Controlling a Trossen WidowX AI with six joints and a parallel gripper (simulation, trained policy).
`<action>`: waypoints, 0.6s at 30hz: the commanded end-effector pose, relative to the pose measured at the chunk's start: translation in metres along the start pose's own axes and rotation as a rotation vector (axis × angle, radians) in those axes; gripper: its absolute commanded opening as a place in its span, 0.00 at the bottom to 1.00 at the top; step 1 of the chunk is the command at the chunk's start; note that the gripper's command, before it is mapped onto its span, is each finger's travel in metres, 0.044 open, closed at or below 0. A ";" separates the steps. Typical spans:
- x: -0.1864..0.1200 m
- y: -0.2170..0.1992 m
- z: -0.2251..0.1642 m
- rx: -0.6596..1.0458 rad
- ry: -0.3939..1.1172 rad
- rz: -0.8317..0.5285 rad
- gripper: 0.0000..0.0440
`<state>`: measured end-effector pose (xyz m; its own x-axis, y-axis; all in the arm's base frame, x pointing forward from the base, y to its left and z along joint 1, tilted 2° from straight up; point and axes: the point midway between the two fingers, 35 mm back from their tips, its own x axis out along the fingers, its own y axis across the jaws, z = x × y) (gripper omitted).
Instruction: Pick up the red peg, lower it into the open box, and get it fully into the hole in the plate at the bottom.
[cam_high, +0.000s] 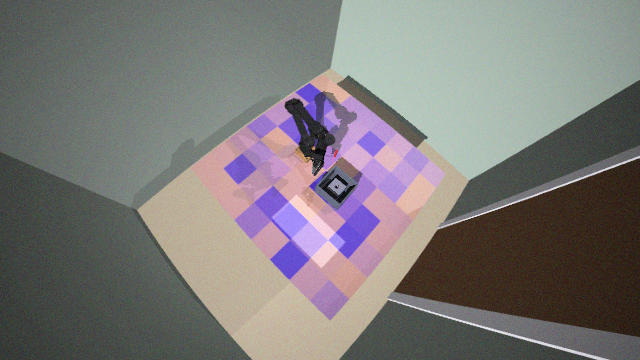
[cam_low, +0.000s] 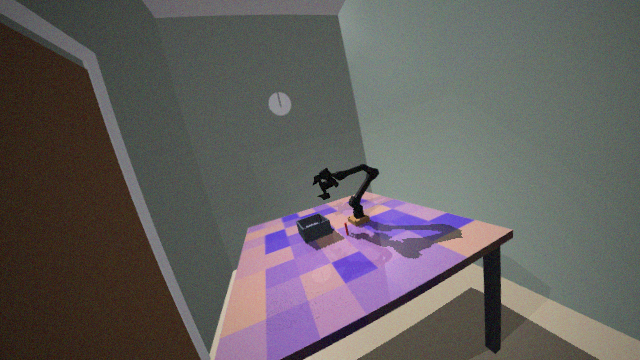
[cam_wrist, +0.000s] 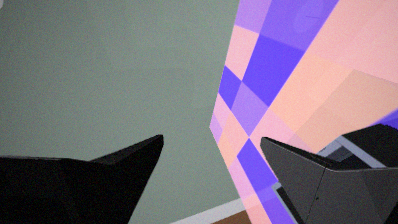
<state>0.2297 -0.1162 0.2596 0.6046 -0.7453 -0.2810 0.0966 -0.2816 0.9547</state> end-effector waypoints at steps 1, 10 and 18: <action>-0.004 -0.007 -0.016 -0.099 0.060 -0.057 1.00; -0.022 -0.034 -0.046 -0.343 0.206 -0.189 1.00; -0.043 -0.060 -0.065 -0.560 0.341 -0.298 1.00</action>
<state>0.2483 -0.0398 0.2244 0.6971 -0.4712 -0.5404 0.5797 -0.0732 0.8115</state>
